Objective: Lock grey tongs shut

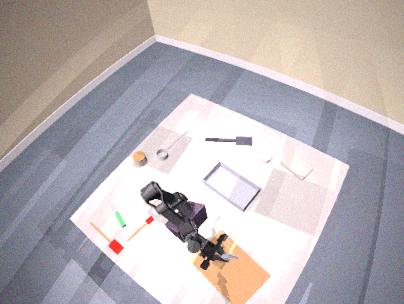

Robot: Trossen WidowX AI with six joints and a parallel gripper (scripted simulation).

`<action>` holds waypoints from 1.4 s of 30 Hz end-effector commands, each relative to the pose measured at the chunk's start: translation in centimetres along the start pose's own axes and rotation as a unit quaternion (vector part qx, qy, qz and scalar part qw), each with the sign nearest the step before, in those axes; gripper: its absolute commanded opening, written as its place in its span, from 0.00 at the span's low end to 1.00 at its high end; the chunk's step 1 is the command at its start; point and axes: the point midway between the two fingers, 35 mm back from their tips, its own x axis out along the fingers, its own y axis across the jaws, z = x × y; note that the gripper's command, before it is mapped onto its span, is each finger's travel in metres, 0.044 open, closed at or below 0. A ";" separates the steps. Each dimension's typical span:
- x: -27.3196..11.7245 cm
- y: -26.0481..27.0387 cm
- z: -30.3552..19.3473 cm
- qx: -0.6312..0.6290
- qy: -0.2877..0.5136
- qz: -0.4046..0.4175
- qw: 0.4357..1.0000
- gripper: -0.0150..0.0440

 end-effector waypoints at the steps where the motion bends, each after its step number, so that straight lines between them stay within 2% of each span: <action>1: 0.0 0.0 -0.2 -0.004 0.006 -0.002 1.000 0.00; 10: 0.7 0.1 -0.1 -0.001 -0.013 -0.005 1.000 0.00; 26: 4.2 0.7 0.3 0.019 -0.139 -0.024 0.990 0.00; 42: 5.9 0.8 0.3 0.025 -0.264 -0.031 0.964 0.00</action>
